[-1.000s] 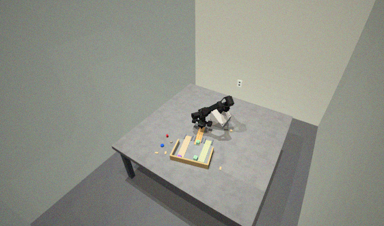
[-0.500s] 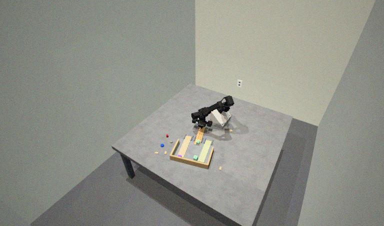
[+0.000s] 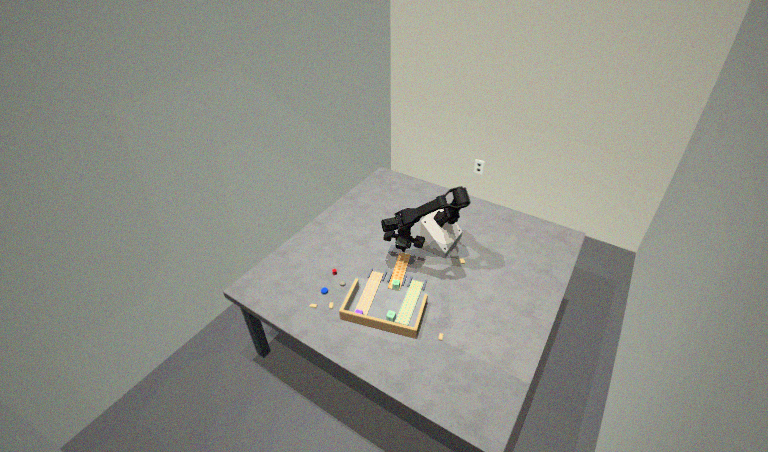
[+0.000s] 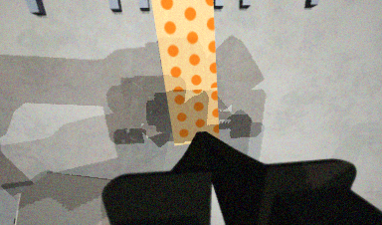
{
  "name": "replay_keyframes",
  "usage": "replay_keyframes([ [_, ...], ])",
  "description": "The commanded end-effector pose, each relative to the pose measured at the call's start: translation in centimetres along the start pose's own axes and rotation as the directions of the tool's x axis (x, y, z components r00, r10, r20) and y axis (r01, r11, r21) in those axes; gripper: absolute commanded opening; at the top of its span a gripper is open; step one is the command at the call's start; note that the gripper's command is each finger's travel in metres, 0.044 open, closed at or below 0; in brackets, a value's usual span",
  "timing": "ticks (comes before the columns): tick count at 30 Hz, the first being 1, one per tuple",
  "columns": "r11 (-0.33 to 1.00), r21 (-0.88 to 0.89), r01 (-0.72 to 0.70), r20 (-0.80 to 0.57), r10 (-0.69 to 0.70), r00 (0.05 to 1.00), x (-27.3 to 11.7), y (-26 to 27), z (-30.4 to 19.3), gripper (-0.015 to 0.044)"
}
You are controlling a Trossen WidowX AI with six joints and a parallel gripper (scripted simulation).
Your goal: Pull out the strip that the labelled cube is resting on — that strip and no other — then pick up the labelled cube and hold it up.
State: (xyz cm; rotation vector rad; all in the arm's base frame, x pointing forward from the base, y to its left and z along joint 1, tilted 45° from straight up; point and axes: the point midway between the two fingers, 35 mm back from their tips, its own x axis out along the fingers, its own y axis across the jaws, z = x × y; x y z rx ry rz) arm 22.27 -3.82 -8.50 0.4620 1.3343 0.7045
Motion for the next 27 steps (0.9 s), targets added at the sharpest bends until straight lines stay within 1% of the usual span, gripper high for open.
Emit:
replay_keyframes([
  [1,1.0,-0.022,0.001,-0.008,-0.001,1.0,-0.7,0.1,0.3,0.0026],
  [4,0.992,-0.127,-0.001,-0.007,0.0,1.0,-0.5,0.3,2.0,0.0105],
  [17,0.991,-0.137,-0.001,-0.005,0.0,1.0,-1.0,0.7,6.4,0.044],
  [27,0.99,-0.138,-0.001,-0.004,0.001,1.0,-1.5,1.2,9.8,0.044],
])
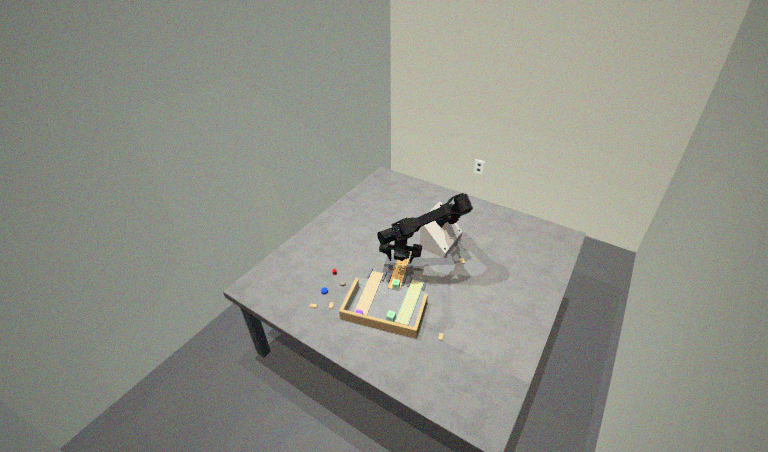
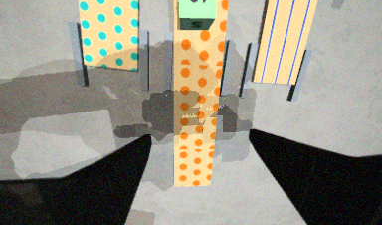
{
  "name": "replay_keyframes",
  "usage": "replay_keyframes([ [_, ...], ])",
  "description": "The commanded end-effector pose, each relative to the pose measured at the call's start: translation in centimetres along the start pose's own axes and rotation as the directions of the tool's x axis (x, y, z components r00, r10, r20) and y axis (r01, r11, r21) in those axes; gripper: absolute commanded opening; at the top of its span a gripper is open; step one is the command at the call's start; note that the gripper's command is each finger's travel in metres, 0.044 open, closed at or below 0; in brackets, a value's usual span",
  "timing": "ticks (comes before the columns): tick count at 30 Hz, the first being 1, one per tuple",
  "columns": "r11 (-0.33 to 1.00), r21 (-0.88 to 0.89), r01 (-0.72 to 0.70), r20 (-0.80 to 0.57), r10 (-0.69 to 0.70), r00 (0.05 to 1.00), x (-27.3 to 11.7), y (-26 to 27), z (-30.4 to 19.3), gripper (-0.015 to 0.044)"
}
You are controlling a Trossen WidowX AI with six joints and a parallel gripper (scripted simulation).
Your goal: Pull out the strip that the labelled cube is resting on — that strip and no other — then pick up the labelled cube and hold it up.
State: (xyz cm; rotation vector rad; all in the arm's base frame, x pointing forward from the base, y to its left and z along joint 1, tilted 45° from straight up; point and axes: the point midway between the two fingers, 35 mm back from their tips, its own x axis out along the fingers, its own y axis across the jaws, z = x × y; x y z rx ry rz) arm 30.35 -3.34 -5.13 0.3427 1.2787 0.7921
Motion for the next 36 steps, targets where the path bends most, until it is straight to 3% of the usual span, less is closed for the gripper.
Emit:
replay_keyframes([
  [1,1.0,0.005,-0.005,0.001,0.005,1.0,-0.2,0.0,1.5,0.044],
  [29,1.0,0.001,-0.005,0.005,0.005,1.0,-1.4,0.2,11.4,0.044],
  [36,1.0,0.001,-0.005,0.005,0.005,1.0,-0.5,0.1,11.4,0.0256],
])
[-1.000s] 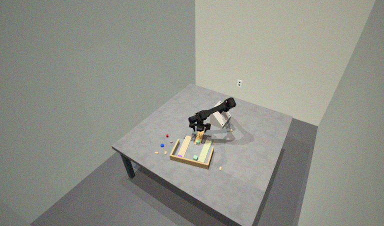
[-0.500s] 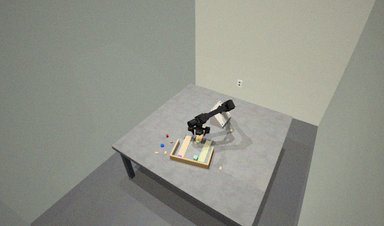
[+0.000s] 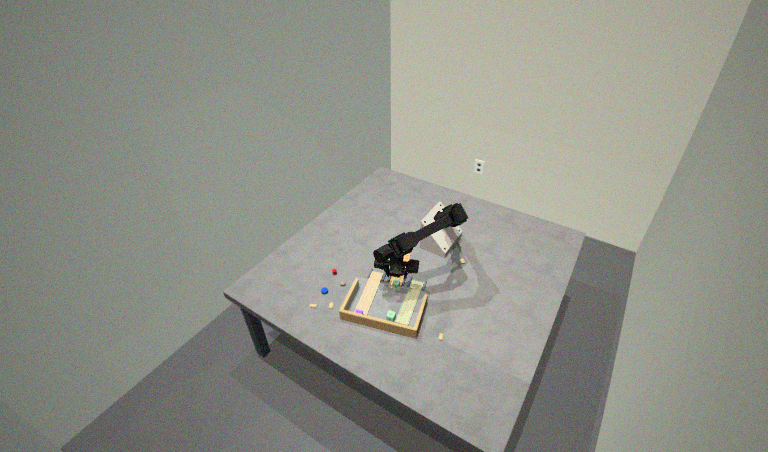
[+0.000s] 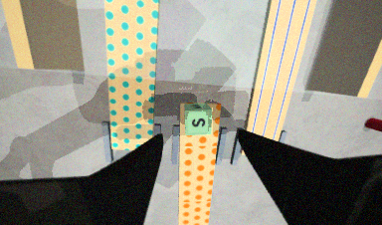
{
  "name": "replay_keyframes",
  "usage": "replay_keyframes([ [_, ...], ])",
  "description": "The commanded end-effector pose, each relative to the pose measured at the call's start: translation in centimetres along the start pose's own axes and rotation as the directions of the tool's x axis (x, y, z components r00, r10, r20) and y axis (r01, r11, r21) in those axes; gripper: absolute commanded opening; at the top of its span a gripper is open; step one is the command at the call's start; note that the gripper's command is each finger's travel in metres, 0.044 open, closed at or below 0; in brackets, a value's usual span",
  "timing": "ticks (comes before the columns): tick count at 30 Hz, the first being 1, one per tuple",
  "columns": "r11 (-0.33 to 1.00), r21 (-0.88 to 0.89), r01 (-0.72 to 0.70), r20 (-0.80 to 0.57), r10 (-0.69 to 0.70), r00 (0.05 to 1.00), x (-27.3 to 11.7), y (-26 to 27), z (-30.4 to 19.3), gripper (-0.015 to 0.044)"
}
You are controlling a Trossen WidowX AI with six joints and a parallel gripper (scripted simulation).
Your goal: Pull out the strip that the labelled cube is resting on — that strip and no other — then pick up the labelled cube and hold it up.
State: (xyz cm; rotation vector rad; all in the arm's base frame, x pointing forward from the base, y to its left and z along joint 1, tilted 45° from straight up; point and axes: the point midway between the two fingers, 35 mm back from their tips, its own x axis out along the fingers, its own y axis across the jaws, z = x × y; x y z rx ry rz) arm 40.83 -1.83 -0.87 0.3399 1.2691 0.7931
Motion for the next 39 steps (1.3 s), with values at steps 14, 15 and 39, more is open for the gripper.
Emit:
replay_keyframes([
  [14,1.0,0.007,-0.007,-0.002,0.007,1.0,3.0,-0.1,0.1,0.025],
  [15,1.0,0.007,-0.007,-0.002,0.007,1.0,3.2,-0.1,0.1,0.025],
  [39,1.0,0.001,-0.005,-0.002,0.005,1.0,5.1,0.0,0.1,0.0138],
])
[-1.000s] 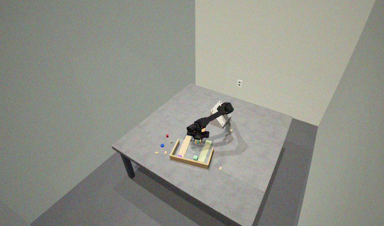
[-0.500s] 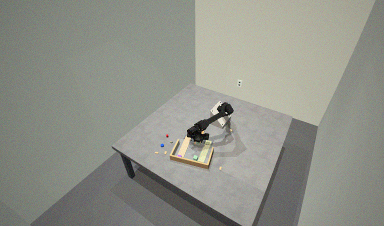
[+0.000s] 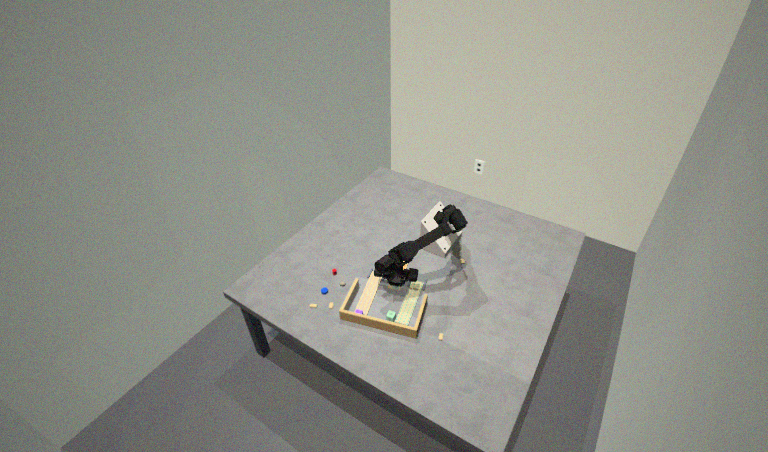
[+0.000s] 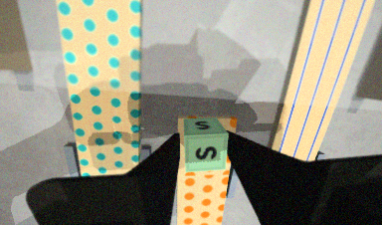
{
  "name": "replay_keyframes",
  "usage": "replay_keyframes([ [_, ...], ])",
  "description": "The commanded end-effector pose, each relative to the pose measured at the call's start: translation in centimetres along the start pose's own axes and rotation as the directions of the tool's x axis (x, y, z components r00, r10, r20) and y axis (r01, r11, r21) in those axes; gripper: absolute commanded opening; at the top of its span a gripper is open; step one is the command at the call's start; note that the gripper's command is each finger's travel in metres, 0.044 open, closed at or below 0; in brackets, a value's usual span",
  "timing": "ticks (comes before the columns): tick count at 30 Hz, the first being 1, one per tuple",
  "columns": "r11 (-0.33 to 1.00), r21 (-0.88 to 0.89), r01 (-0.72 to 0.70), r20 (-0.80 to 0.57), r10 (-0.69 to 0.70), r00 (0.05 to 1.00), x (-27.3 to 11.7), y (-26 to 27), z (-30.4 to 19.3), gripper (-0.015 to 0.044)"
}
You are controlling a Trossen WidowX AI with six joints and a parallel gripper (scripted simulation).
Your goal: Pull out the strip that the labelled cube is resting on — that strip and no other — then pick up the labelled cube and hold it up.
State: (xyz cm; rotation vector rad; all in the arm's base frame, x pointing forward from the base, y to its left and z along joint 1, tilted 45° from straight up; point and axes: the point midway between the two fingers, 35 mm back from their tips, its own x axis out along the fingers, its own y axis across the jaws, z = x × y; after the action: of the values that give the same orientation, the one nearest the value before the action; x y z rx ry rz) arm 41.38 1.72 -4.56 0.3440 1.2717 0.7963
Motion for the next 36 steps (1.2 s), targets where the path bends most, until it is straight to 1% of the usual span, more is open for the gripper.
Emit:
replay_keyframes([
  [1,1.0,-0.001,0.0,0.001,0.0,1.0,0.0,0.0,0.0,0.0132],
  [6,1.0,-0.001,0.0,0.001,0.0,1.0,0.0,0.0,0.0,0.0098],
  [10,1.0,-0.001,0.0,0.0,0.0,1.0,-0.2,0.1,-0.2,0.0],
  [24,1.0,0.007,-0.003,-0.002,0.003,1.0,-4.1,2.0,-5.4,0.0],
  [30,1.0,0.008,-0.003,-0.003,0.003,1.0,-4.3,2.2,-5.8,0.0],
  [36,1.0,0.009,-0.003,-0.004,0.003,1.0,-4.3,3.0,-7.7,0.0],
])
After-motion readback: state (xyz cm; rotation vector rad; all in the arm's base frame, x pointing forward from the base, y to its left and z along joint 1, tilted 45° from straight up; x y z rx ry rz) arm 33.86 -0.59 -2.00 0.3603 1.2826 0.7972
